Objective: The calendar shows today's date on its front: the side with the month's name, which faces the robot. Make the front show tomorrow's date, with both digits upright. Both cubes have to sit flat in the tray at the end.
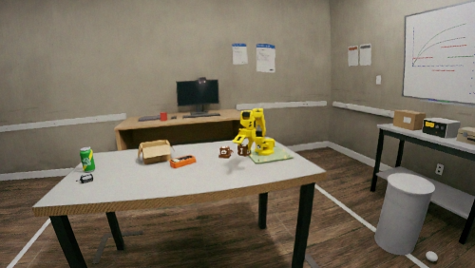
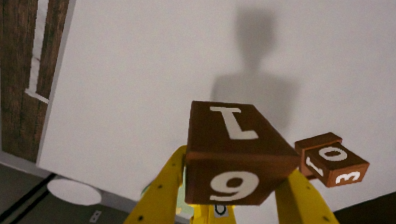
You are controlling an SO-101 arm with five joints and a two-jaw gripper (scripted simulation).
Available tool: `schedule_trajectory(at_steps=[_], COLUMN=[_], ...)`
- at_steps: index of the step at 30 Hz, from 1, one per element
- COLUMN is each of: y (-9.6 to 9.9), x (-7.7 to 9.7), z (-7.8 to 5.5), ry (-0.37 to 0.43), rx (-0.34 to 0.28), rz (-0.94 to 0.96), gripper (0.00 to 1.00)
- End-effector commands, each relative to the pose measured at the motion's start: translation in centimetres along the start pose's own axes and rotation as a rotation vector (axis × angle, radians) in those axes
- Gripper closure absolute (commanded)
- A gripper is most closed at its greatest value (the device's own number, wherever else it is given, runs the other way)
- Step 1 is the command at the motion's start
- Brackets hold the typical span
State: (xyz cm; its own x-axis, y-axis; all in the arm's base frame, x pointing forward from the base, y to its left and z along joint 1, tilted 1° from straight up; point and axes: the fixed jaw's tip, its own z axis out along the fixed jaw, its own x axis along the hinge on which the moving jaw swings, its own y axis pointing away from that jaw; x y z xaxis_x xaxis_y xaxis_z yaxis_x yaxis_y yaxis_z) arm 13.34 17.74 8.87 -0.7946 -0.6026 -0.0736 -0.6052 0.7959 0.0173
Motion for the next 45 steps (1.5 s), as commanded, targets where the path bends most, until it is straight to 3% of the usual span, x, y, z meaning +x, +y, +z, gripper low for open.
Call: schedule_trajectory(at_steps=[1,45], y=[0.19,0.15], x=[-0.15,0.23], z=[-0.81,-0.8], ry=[-0.033,-0.029], rx=[-0.01,-0.006], rz=[-0.007,-0.184], gripper=[1.0,1.0])
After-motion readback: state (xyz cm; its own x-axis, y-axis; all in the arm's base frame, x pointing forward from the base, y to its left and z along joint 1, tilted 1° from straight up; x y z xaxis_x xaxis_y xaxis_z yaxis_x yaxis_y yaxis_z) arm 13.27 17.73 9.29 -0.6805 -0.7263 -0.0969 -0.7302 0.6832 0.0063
